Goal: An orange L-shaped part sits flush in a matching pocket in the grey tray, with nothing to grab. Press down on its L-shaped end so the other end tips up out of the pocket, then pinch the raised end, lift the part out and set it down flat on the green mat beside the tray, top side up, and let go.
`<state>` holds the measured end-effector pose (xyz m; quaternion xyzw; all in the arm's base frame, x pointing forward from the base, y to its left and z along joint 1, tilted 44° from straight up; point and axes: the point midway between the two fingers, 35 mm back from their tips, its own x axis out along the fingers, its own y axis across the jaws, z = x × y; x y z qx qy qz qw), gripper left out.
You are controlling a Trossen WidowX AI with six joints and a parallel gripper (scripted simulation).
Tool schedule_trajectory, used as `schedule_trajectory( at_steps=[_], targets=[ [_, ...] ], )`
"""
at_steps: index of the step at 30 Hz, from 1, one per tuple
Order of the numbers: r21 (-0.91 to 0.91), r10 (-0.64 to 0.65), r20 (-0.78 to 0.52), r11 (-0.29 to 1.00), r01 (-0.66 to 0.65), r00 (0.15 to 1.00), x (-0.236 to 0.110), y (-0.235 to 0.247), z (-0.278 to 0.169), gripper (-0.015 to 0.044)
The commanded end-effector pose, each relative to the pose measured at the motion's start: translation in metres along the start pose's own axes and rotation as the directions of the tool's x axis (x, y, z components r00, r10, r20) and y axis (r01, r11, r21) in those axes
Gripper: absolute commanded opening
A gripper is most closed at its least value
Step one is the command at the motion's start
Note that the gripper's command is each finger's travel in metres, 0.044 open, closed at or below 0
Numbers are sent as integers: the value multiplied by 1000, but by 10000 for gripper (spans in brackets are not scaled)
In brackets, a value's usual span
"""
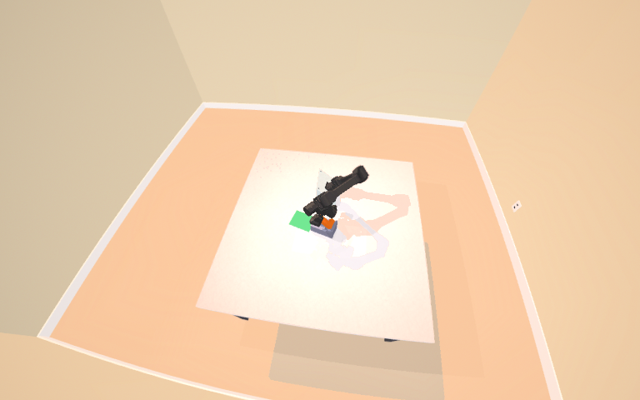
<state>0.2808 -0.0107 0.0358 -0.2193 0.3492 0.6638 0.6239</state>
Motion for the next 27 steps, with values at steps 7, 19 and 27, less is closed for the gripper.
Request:
schedule_trajectory(
  at_steps=[7, 19, 27],
  targets=[
    [-7, -1, -5, 1000, 1, 1000, -9, 0, 0, 0],
    [-7, -1, -8, 1000, 1, 1000, -8, 3, -47, 0],
    [-7, -2, -10, 1000, 2, 1000, -8, 7, -88, 0]
  ],
)
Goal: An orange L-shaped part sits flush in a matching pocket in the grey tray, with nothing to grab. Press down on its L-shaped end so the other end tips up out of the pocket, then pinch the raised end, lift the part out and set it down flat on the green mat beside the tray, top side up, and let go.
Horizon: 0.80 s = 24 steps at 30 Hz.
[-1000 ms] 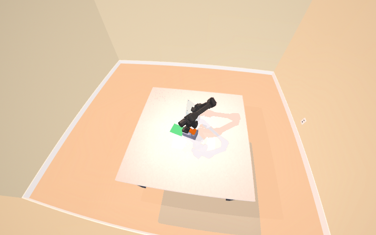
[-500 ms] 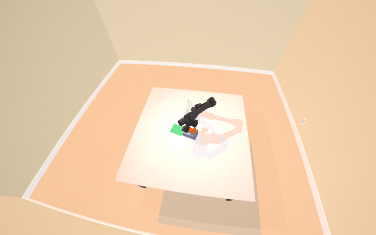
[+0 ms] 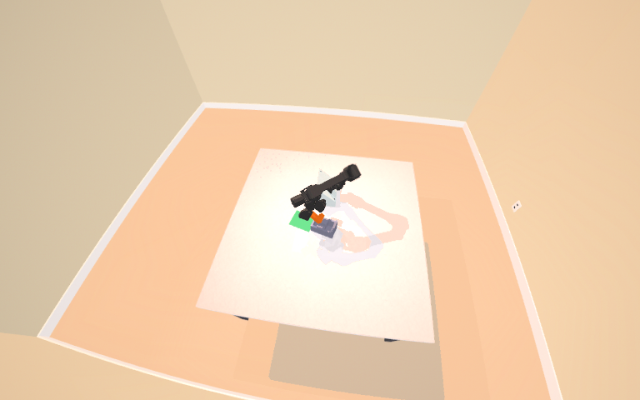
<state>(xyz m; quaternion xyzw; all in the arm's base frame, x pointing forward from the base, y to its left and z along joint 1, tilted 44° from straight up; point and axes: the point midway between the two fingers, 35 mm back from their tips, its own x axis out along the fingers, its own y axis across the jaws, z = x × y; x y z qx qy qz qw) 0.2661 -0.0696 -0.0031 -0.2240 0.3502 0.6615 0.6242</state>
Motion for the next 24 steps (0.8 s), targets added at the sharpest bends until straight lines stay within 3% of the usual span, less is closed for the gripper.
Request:
schedule_trajectory(
  at_steps=[1, 15, 24],
  targets=[
    [-4, 4, -3, 1000, -4, 1000, 1, 2, -22, 0],
    [-3, 3, -8, 1000, -3, 1000, 0, 8, -91, 0],
    [-4, 3, -8, 1000, -3, 1000, 4, 9, -94, 0]
  ],
)
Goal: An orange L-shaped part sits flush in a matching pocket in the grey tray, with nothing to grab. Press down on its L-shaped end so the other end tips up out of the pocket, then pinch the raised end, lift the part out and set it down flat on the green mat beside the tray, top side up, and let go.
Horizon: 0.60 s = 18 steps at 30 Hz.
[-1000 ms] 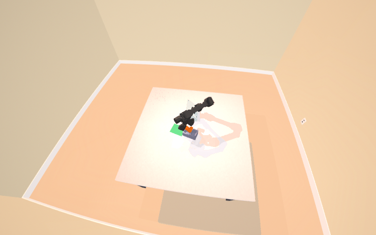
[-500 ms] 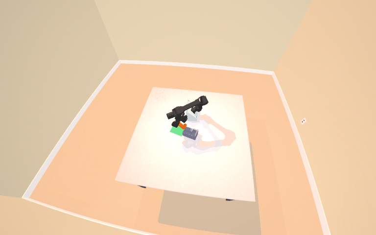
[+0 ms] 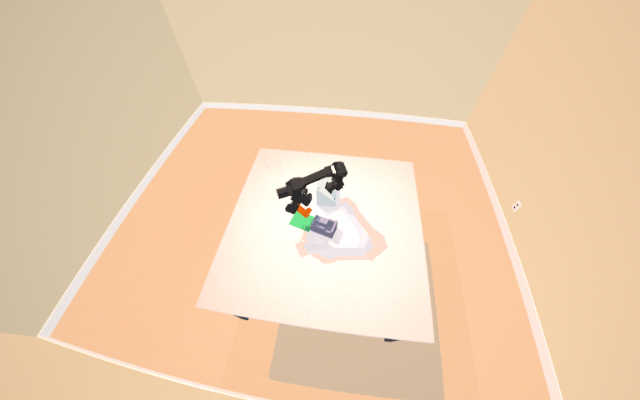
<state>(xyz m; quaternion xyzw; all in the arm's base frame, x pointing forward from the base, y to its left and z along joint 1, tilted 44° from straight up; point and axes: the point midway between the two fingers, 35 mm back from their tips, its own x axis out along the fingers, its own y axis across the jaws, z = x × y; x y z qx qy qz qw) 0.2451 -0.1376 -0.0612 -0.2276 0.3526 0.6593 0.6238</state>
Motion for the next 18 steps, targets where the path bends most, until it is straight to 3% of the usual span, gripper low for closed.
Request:
schedule_trajectory(
  at_steps=[1, 18],
  targets=[
    [-4, 7, 1, 1000, -7, 1000, 6, 0, -2, 0],
    [-4, 6, 2, 1000, -6, 1000, 33, 0, -2, 0]
  ],
)
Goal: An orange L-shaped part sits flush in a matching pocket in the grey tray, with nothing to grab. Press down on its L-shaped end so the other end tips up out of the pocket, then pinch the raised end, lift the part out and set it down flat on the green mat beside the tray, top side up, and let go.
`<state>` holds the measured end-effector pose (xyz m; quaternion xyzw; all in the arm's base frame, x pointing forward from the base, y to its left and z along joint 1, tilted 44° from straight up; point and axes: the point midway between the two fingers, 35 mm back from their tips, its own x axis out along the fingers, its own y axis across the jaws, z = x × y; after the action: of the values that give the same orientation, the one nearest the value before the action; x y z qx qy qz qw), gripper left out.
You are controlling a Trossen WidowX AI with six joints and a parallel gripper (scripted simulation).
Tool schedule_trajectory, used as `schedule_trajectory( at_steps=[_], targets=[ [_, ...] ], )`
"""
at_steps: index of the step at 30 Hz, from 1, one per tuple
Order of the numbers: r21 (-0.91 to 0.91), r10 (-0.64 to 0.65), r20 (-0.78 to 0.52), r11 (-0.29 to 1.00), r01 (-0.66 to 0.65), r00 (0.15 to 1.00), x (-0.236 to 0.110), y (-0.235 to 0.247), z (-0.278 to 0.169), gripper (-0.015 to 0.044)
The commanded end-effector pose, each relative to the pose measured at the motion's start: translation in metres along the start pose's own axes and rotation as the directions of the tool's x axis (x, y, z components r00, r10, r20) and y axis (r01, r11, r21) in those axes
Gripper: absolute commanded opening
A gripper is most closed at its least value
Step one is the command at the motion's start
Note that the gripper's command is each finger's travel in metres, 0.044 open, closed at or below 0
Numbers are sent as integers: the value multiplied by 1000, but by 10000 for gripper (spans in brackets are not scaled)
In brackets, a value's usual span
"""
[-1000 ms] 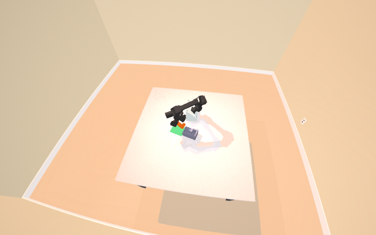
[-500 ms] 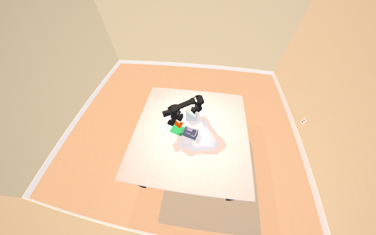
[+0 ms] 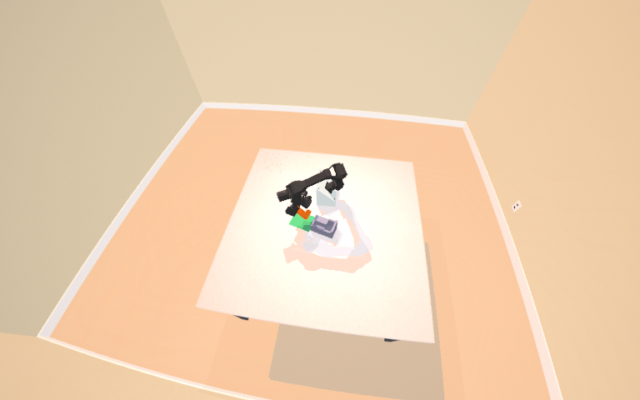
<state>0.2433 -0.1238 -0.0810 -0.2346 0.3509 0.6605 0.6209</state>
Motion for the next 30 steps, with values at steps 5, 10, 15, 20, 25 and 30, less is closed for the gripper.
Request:
schedule_trajectory(
  at_steps=[5, 10, 15, 20, 25, 30],
  targets=[
    [9, 7, 11, 1000, -7, 1000, 16, 2, 1, 0],
    [9, 7, 11, 1000, -7, 1000, 24, 2, 1, 0],
    [9, 7, 11, 1000, -7, 1000, 32, 2, 1, 0],
    [8, 6, 12, 1000, -7, 1000, 39, 2, 1, 0],
    [8, 6, 12, 1000, -7, 1000, 47, 2, 2, 0],
    [8, 6, 12, 1000, -7, 1000, 55, 2, 2, 0]
  ],
)
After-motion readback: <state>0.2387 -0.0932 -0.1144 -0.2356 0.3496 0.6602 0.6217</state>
